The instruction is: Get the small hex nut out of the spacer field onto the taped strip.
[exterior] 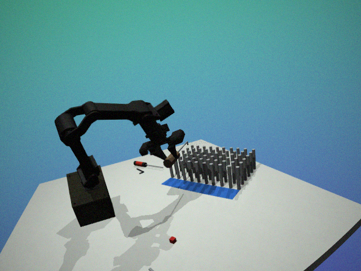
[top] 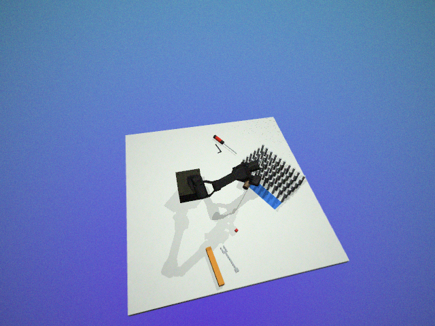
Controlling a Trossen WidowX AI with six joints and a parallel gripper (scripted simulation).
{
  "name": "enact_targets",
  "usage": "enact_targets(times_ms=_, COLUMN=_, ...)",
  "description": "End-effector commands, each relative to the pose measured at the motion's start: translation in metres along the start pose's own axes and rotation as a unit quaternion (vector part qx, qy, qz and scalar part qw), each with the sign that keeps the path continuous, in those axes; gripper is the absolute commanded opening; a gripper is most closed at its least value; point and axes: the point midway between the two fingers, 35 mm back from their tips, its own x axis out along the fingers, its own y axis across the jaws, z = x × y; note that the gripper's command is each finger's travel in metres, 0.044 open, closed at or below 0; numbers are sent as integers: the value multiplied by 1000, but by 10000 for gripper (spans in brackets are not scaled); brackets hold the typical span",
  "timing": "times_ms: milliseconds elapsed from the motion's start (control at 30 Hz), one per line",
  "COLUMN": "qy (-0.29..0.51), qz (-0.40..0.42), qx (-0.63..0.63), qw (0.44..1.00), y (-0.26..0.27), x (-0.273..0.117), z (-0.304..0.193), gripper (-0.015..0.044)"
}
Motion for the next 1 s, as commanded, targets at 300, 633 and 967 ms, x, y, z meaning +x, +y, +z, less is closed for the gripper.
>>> enact_targets(times_ms=300, qy=50, qz=-52, qx=143, qw=987, y=-19, x=-4, z=-60, gripper=0)
enact_targets(times_ms=633, qy=49, qz=-45, qx=145, qw=987, y=-14, x=37, z=-63, gripper=0)
enact_targets(times_ms=967, qy=48, qz=-46, qx=144, qw=987, y=0, x=96, z=-80, gripper=0)
